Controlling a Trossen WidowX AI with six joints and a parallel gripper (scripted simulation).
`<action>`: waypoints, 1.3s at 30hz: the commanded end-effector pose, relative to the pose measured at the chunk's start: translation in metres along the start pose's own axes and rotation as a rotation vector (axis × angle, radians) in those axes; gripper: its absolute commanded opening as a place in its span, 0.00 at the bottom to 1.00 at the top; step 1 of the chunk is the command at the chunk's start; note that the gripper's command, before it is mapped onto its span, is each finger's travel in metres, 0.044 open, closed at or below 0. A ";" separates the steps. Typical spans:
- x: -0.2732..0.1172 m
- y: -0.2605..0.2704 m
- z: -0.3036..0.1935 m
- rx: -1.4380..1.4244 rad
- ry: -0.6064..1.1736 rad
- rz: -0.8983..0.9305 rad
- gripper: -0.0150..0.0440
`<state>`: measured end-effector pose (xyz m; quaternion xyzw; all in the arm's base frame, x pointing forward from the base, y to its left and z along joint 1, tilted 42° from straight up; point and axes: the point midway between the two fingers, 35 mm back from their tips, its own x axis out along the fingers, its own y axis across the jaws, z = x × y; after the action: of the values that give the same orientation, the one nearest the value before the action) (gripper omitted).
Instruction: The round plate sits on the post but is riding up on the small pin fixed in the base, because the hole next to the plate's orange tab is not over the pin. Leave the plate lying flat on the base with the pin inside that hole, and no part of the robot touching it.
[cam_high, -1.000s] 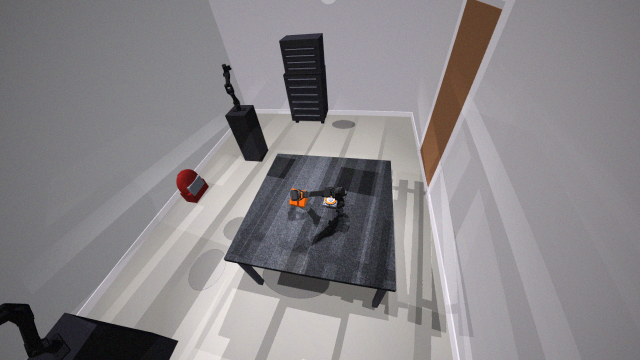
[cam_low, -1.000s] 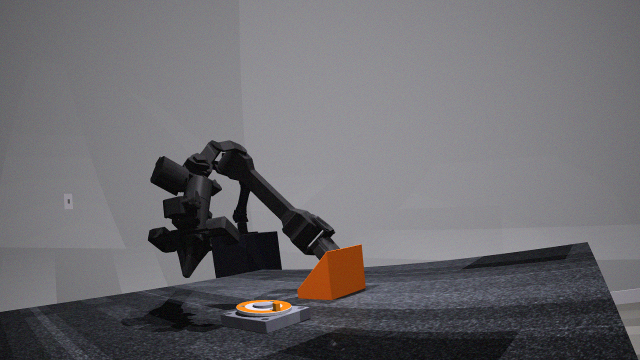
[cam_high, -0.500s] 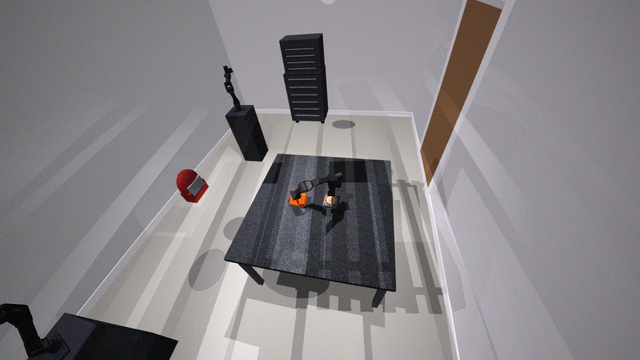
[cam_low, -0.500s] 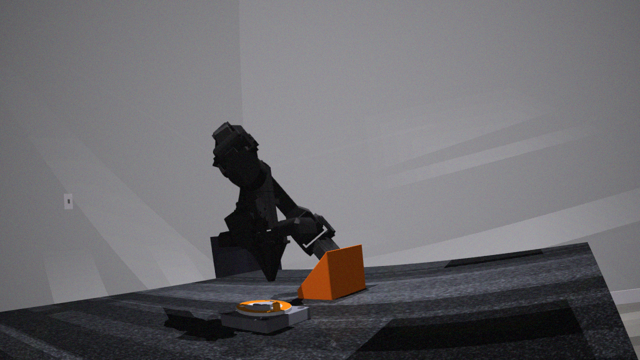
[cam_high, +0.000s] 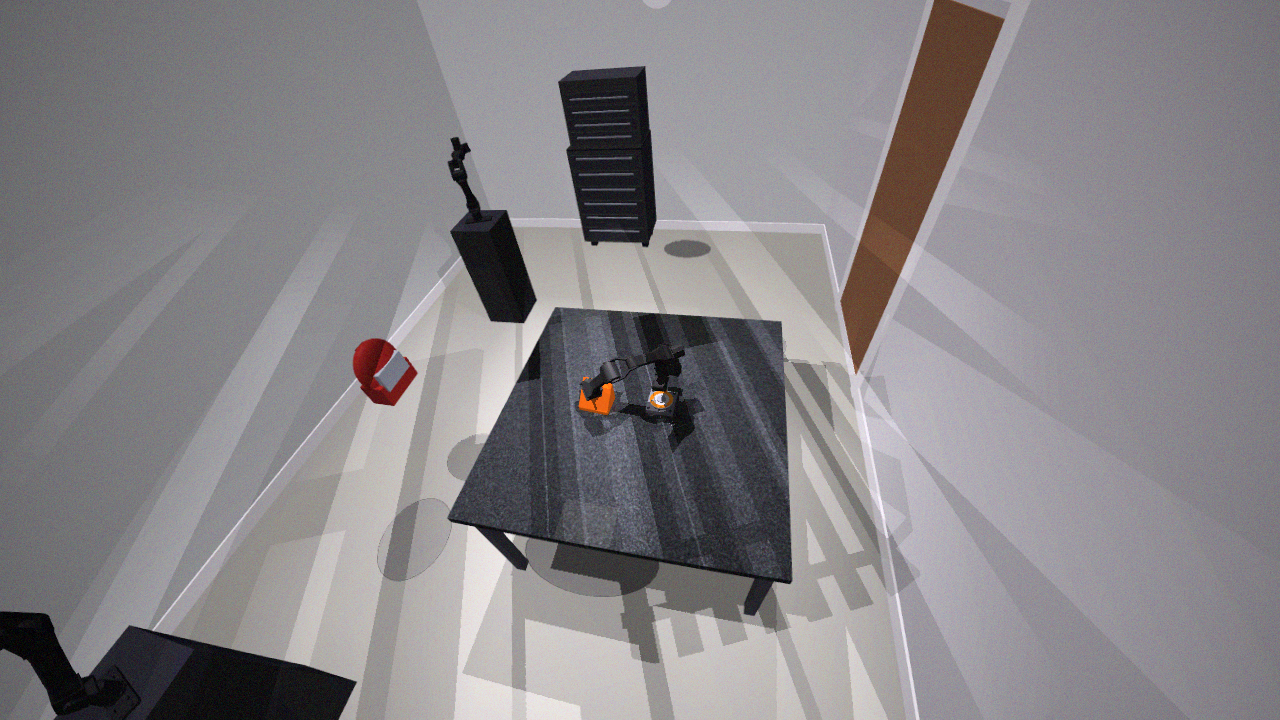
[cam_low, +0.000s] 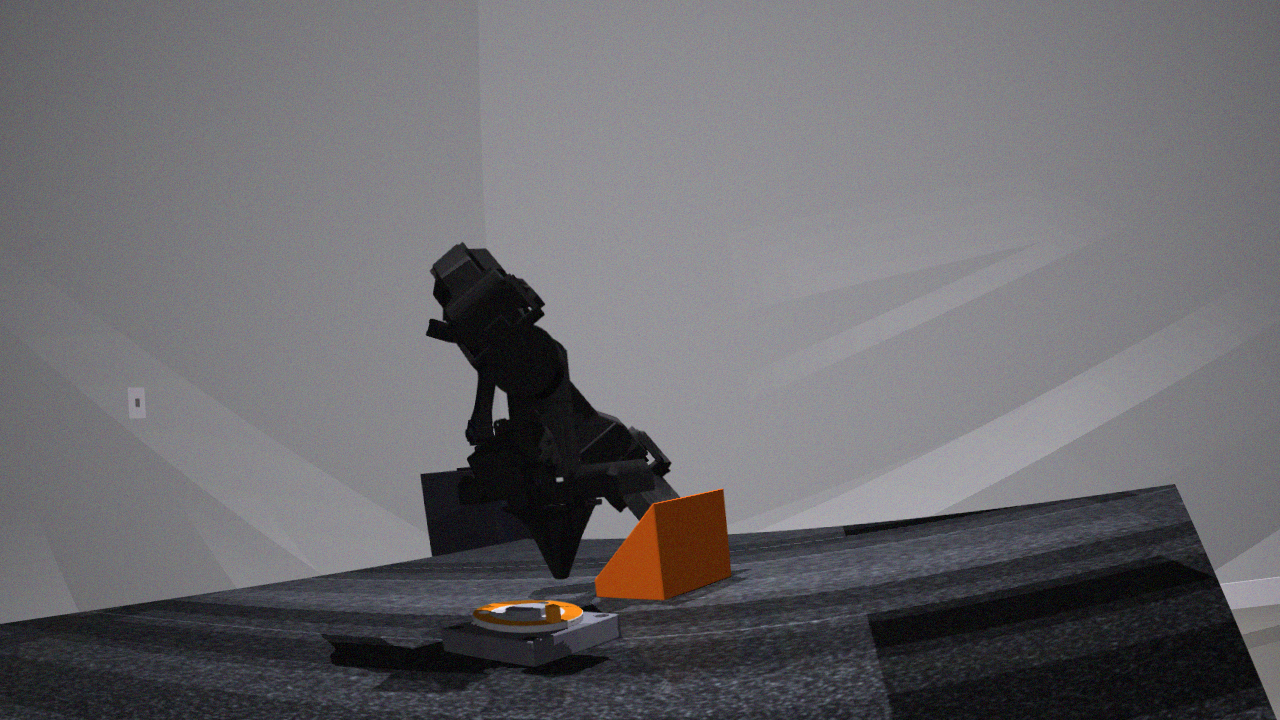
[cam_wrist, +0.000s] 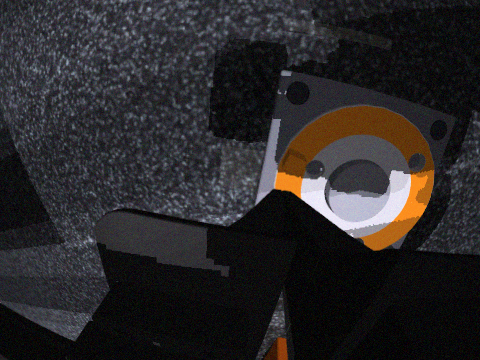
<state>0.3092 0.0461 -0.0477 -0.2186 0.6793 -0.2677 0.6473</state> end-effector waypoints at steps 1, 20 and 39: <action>0.026 -0.001 -0.007 -0.017 0.021 -0.017 0.25; 0.032 -0.002 0.007 -0.016 0.020 -0.018 0.25; 0.032 -0.015 0.032 -0.015 0.019 -0.019 0.25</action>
<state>0.3326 0.0156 -0.0641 -0.2249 0.6854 -0.2699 0.6378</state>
